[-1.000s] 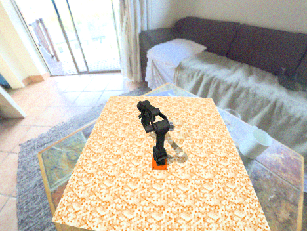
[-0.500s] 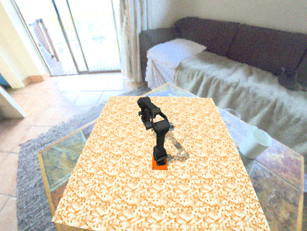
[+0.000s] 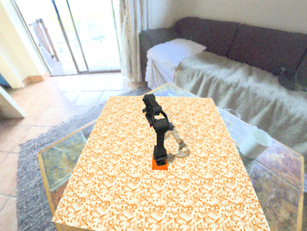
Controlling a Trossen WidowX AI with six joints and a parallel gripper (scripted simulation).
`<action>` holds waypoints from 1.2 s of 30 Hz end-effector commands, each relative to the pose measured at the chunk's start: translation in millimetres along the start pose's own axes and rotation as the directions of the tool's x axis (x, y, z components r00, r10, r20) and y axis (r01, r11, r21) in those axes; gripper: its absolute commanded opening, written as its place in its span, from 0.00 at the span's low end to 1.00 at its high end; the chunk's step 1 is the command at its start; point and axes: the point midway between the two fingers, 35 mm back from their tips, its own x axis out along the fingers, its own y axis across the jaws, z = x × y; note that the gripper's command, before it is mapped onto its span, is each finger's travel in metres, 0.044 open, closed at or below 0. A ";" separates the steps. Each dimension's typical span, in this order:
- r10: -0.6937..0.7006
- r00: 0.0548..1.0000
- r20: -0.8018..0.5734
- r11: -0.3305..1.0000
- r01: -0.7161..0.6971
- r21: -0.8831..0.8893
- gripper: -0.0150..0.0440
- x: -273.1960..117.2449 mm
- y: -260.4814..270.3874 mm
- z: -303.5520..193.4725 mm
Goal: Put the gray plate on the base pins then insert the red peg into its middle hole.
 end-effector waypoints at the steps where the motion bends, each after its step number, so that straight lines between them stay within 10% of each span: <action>1: -0.009 1.000 0.005 1.000 0.009 -0.001 0.25 2.8 3.2 11.0; 36: -0.008 1.000 0.009 1.000 0.008 0.006 0.25 2.0 4.4 116.2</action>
